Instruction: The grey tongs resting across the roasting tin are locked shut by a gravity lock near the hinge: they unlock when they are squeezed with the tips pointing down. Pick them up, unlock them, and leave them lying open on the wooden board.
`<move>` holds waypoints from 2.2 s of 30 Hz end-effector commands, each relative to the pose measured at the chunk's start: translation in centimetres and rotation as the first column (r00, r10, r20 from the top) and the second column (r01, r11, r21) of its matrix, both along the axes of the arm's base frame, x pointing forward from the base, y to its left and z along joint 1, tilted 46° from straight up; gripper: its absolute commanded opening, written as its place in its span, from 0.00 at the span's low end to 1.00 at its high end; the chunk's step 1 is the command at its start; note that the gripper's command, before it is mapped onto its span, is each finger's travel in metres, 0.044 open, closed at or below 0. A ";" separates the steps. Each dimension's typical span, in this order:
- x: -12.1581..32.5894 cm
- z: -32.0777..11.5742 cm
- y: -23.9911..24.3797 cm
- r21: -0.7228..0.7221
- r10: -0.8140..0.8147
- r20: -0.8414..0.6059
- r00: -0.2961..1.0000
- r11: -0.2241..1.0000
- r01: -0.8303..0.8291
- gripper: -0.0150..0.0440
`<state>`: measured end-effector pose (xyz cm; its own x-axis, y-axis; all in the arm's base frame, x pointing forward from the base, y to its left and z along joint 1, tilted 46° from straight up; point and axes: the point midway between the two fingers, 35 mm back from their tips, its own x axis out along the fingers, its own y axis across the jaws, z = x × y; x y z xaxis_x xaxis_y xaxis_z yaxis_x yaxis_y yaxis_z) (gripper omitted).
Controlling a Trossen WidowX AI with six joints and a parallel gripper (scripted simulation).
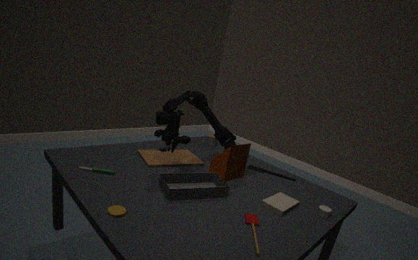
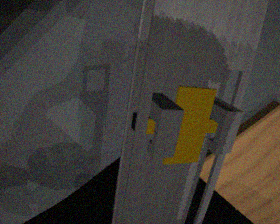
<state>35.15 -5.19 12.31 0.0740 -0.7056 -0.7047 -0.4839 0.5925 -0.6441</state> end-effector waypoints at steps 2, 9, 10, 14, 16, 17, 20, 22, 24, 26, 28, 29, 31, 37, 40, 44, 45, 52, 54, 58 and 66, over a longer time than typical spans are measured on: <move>-1.2 2.5 -2.3 0.027 -0.076 0.087 0.993 0.997 0.073 0.00; -3.4 5.2 -5.5 0.058 -0.177 0.179 0.968 0.984 0.169 0.00; -3.7 5.6 -5.9 0.062 -0.191 0.192 0.963 0.981 0.182 0.00; -5.2 7.0 -7.5 0.079 -0.246 0.244 0.938 0.969 0.234 0.00; -6.0 7.7 -8.2 0.088 -0.273 0.270 0.923 0.962 0.259 0.00; -6.4 8.0 -8.6 0.092 -0.286 0.283 0.916 0.958 0.271 0.00; -7.7 9.0 -9.6 0.105 -0.324 0.321 0.890 0.946 0.307 0.00; -8.6 9.6 -10.3 0.113 -0.349 0.346 0.871 0.937 0.330 0.00; -9.5 10.3 -10.8 0.121 -0.372 0.370 0.851 0.928 0.353 0.00; -10.5 10.9 -11.4 0.129 -0.395 0.395 0.830 0.918 0.375 0.00; -11.4 11.4 -11.9 0.137 -0.416 0.419 0.807 0.908 0.397 0.00; -11.9 11.7 -12.1 0.141 -0.426 0.431 0.795 0.902 0.407 0.00; -12.8 12.2 -12.5 0.148 -0.444 0.452 0.773 0.893 0.426 0.00; -13.2 12.4 -12.7 0.150 -0.450 0.460 0.765 0.889 0.433 0.00; -13.2 12.4 -12.7 0.154 -0.451 0.462 0.764 0.889 0.431 0.00; -13.5 12.2 -12.6 0.205 -0.457 0.483 0.747 0.888 0.411 0.00; -13.6 12.1 -12.6 0.225 -0.459 0.492 0.740 0.888 0.401 0.00; -14.1 12.0 -12.4 0.344 -0.454 0.570 0.685 0.889 0.303 0.00; -14.2 12.1 -12.3 0.368 -0.447 0.596 0.668 0.890 0.267 0.00; -14.4 12.4 -12.0 0.401 -0.424 0.649 0.632 0.896 0.190 0.00; -14.7 13.5 -11.3 0.403 -0.346 0.760 0.550 0.915 0.018 0.00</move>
